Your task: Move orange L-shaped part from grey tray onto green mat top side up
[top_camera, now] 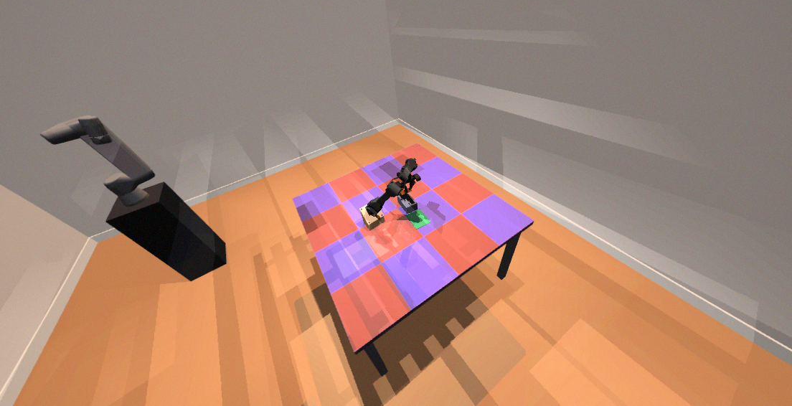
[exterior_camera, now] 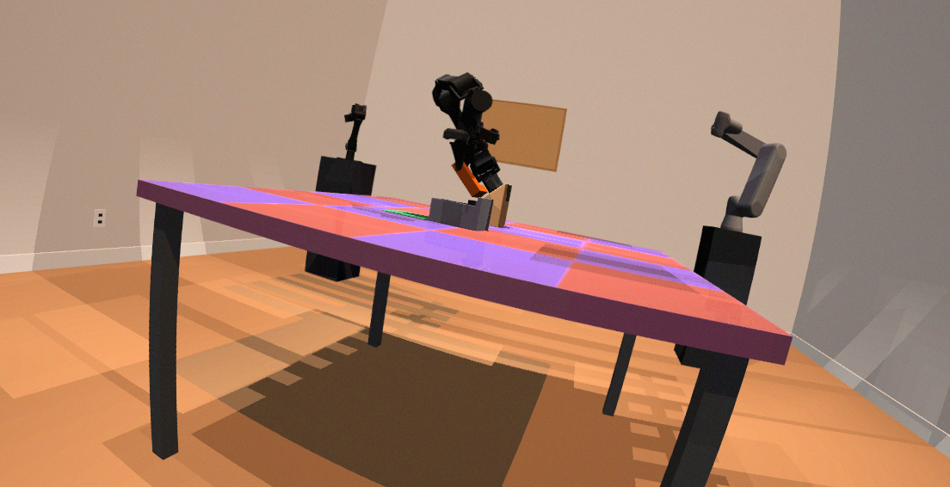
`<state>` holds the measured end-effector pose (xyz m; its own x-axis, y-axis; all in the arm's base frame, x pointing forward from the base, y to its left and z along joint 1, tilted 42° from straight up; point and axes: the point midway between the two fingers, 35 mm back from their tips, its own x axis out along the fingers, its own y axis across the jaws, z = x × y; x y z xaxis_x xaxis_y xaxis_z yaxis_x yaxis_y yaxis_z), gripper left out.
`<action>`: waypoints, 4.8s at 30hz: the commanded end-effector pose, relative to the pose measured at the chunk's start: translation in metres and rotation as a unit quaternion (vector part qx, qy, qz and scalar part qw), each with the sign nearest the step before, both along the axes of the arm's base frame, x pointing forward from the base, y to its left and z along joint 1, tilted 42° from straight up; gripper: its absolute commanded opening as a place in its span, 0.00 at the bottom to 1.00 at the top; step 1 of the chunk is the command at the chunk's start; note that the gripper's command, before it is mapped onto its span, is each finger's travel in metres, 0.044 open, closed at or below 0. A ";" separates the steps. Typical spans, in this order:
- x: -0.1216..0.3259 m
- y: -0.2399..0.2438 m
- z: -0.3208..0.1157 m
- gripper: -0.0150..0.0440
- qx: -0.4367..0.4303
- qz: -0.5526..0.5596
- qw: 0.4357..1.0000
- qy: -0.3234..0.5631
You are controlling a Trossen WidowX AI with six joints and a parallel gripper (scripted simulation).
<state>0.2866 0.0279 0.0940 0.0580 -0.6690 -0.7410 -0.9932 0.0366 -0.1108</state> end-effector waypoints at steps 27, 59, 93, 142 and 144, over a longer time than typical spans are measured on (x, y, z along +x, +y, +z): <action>-0.022 -0.090 0.078 0.25 -0.001 -0.003 1.000 -0.001; -0.031 -0.140 0.089 0.25 -0.002 -0.003 1.000 -0.002; -0.028 -0.177 0.050 0.25 -0.004 -0.003 1.000 -0.003; -0.030 -0.120 0.108 0.93 0.001 0.004 1.000 -0.004; -0.030 -0.120 0.108 0.93 0.001 0.004 1.000 -0.004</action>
<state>0.2566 -0.0929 0.2024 0.0679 -0.6684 -0.7407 -0.9918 0.0357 -0.1231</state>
